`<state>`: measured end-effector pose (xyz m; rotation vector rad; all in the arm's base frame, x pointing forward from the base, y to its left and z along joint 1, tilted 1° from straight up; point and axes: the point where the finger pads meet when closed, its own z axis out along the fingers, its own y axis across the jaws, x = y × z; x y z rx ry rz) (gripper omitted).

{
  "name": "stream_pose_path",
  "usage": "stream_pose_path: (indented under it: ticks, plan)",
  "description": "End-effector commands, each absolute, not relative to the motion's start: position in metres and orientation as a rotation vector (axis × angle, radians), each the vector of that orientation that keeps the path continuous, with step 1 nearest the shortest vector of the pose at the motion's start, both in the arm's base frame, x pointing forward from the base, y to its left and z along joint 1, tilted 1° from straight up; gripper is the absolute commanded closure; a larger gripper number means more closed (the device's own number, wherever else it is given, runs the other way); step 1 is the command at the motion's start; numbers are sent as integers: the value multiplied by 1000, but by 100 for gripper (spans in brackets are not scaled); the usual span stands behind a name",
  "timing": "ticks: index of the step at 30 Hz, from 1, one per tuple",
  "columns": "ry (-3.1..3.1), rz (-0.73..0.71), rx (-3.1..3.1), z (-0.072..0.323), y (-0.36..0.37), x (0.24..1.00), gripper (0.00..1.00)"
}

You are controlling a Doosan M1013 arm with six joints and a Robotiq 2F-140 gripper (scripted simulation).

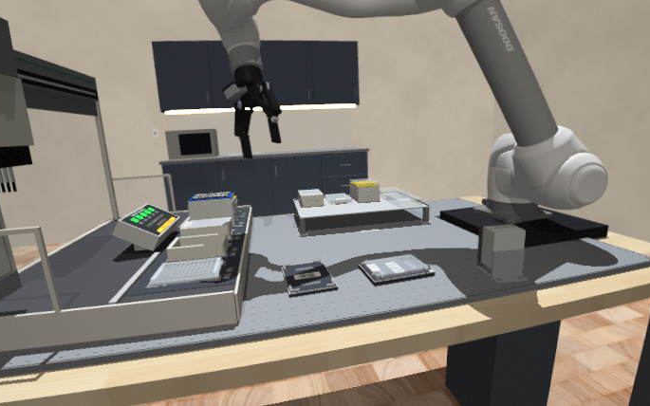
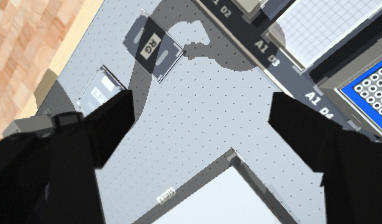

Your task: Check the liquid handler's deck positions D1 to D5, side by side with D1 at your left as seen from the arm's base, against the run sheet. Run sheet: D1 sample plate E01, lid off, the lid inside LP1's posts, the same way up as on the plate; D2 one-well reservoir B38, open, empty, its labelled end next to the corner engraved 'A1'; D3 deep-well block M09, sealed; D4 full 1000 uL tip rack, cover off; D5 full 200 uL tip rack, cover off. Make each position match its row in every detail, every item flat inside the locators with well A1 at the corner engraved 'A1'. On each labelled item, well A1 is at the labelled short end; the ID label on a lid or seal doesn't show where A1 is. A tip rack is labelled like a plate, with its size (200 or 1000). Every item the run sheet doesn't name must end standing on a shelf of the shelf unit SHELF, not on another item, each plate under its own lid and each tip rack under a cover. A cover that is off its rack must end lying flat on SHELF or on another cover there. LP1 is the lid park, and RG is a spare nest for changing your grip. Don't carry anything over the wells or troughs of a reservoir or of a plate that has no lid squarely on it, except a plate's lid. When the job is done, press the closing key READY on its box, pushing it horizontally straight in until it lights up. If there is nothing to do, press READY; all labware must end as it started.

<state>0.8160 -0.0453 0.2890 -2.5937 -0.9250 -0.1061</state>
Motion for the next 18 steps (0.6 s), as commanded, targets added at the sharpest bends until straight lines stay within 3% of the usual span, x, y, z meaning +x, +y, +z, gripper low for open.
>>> stream_pose_path:
  ticks: [1, 18]
  plan:
    - [-868, -97, -2647, 289, -46, 815, 21]
    - [-528, -71, -2873, 289, -46, 815, 21]
